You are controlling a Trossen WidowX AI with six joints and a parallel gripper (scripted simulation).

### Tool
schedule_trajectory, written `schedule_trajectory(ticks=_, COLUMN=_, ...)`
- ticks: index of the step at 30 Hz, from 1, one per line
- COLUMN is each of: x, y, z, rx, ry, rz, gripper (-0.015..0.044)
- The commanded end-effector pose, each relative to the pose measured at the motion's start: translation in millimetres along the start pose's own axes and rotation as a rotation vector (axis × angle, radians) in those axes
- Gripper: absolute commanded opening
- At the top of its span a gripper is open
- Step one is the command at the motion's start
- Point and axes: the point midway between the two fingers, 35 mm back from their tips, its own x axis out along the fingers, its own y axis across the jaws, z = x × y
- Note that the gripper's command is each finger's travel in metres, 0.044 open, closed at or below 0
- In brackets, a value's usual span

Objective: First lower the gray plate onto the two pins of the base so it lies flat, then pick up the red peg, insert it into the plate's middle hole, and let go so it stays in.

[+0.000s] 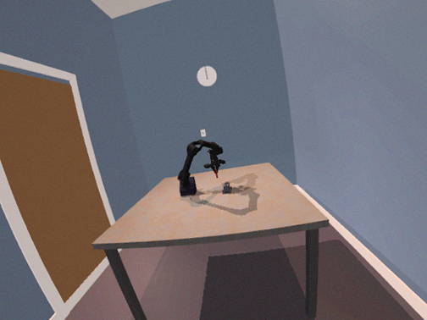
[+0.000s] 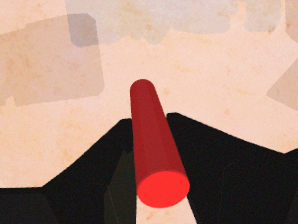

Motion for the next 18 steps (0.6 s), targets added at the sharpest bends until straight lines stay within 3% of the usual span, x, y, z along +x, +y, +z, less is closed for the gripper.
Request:
schedule_trajectory(ticks=1, x=-2.4, y=4.1, z=14.0, rx=-0.001, ry=0.001, rz=0.007, gripper=0.0)
schedule_trajectory(ticks=18, x=-4.7, y=11.9, z=63.2, rx=0.0, ry=0.004, rz=0.011, gripper=0.0)
